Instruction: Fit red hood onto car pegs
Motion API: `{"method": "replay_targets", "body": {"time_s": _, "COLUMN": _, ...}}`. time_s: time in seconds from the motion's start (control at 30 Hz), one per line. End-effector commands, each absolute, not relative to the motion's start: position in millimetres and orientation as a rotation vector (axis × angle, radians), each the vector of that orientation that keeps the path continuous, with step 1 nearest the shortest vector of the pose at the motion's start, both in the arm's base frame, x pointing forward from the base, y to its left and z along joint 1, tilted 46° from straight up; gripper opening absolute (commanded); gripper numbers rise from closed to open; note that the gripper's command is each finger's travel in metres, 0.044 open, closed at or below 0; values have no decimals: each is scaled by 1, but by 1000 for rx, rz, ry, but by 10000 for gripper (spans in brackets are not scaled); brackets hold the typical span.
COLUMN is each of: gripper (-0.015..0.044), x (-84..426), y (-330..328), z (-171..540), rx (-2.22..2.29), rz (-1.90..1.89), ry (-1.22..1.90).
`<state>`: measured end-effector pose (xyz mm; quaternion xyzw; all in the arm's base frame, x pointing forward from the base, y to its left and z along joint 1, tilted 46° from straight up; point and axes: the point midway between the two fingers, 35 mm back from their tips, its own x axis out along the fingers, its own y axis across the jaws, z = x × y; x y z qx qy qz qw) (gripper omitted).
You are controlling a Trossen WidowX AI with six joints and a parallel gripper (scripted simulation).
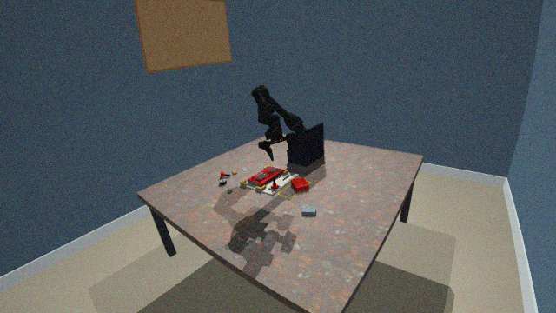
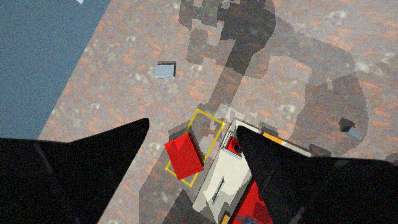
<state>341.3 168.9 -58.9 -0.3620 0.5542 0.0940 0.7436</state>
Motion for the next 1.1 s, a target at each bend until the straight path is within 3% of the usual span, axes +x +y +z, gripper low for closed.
{"method": "replay_targets", "body": {"time_s": 0.0, "gripper": 440, "x": 323, "y": 154, "z": -89, "rx": -953, "rz": 203, "ry": 1317}}
{"method": "replay_targets", "body": {"time_s": 0.4, "gripper": 440, "x": 259, "y": 99, "z": -157, "rx": -1487, "rz": 233, "ry": 1612}}
{"method": "replay_targets", "body": {"time_s": 1.07, "gripper": 440, "x": 260, "y": 92, "z": -163, "rx": -1495, "rz": 235, "ry": 1616}}
